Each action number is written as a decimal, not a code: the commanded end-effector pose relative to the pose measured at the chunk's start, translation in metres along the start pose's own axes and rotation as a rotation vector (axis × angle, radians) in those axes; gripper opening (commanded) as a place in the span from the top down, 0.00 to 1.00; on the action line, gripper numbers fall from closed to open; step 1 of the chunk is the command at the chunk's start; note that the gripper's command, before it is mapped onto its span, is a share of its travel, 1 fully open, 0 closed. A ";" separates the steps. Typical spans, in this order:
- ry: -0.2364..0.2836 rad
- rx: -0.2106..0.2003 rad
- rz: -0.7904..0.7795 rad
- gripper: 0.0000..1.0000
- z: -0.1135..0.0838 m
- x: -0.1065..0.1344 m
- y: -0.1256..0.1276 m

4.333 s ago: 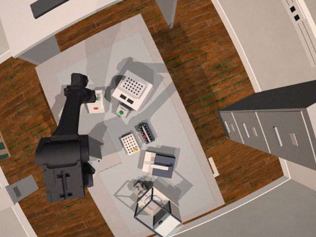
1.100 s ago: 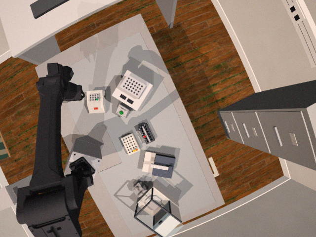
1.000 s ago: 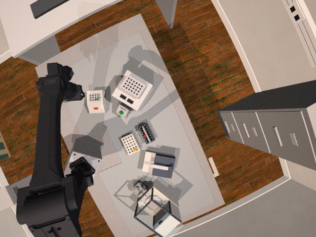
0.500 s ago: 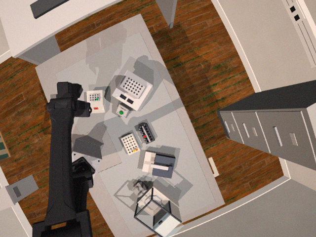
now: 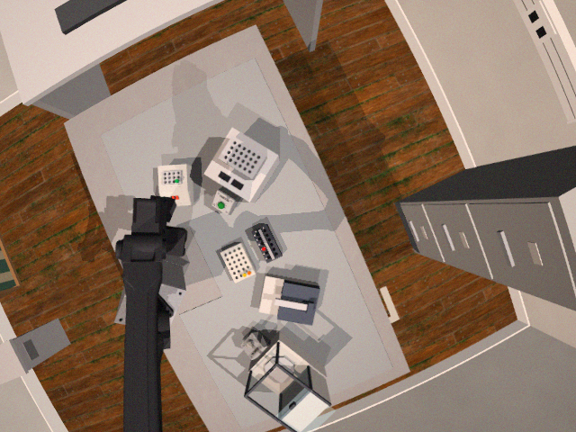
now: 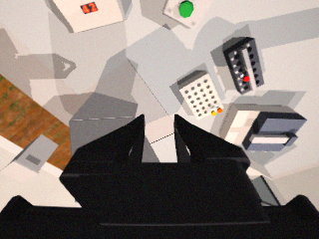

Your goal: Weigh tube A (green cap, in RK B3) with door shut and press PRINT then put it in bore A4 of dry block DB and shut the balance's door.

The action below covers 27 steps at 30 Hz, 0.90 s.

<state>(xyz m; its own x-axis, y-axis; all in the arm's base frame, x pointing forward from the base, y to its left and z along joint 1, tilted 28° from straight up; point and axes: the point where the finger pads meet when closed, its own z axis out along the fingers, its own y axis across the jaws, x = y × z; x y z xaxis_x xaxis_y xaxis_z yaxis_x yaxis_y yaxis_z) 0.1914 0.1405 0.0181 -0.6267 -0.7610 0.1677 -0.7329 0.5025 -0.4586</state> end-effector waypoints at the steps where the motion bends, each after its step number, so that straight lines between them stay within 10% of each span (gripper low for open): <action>1: -0.010 -0.004 0.008 0.70 -0.005 0.011 -0.017; 27: -0.061 0.037 0.200 0.70 -0.018 0.158 -0.153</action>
<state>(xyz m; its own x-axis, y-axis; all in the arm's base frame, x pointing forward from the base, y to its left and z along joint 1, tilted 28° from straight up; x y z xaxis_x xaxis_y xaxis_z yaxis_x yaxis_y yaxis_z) 0.1853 -0.0334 0.1008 -0.7951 -0.6052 0.0388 -0.5376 0.6737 -0.5071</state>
